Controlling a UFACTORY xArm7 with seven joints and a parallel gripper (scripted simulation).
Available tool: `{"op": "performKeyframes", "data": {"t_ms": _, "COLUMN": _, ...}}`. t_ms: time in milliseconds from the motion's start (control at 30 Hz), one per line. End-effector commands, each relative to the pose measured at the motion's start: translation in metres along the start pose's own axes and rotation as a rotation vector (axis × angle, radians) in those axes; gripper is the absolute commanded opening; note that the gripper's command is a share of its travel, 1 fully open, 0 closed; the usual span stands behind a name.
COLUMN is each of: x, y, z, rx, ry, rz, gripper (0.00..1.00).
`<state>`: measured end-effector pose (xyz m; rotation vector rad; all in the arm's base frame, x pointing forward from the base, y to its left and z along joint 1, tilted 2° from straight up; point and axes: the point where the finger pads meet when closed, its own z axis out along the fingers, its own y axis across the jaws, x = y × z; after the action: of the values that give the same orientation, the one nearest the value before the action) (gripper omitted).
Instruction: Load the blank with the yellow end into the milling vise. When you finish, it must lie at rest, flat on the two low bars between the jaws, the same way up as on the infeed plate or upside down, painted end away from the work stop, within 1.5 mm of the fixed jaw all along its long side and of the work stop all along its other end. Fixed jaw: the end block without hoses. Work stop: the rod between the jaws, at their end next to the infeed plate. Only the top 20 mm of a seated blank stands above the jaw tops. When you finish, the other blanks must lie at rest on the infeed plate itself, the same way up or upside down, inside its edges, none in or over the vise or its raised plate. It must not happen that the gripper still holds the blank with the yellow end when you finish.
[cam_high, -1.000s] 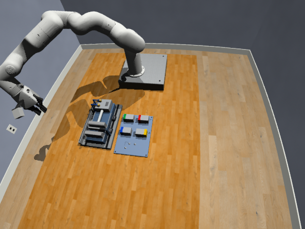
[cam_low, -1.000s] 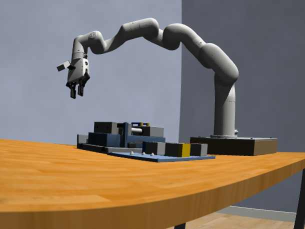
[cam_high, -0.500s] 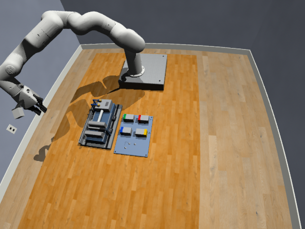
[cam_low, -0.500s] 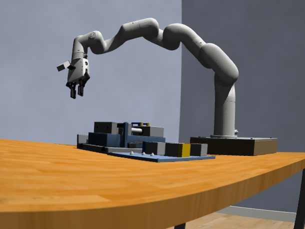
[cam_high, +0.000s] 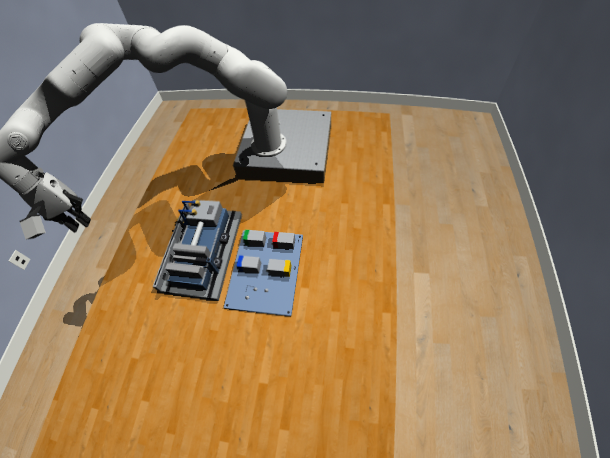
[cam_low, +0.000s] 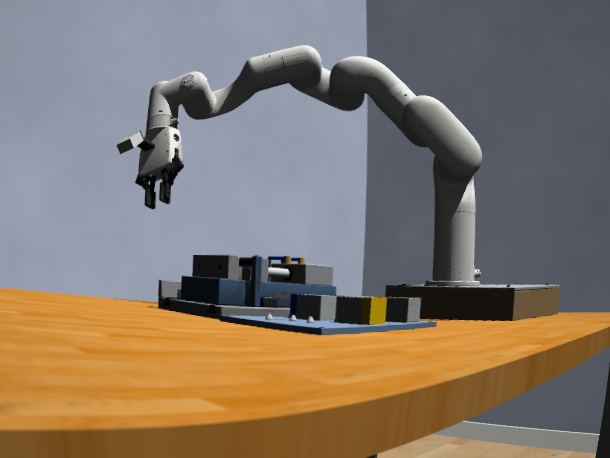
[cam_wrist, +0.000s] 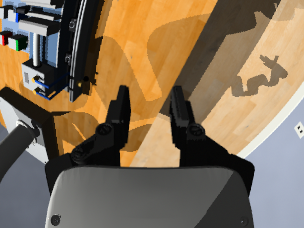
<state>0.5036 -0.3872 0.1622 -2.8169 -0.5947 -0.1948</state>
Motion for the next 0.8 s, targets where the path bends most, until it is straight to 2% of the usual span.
{"op": "performKeyframes", "data": {"t_ms": 0, "x": 0.0009, "y": 0.0005, "z": -0.0028, "rx": -0.005, "ry": 0.002, "rz": -0.001, "gripper": 0.40}}
{"op": "performKeyframes", "data": {"t_ms": 300, "x": 0.0009, "y": 0.0005, "z": -0.0028, "rx": -0.005, "ry": 0.002, "rz": -0.001, "gripper": 0.40}}
{"op": "performKeyframes", "data": {"t_ms": 333, "x": 0.0009, "y": 0.0005, "z": -0.0028, "rx": -0.005, "ry": 0.002, "rz": -0.001, "gripper": 1.00}}
{"op": "performKeyframes", "data": {"t_ms": 767, "x": 0.0009, "y": 0.0005, "z": -0.0028, "rx": -0.005, "ry": 0.002, "rz": -0.001, "gripper": 1.00}}
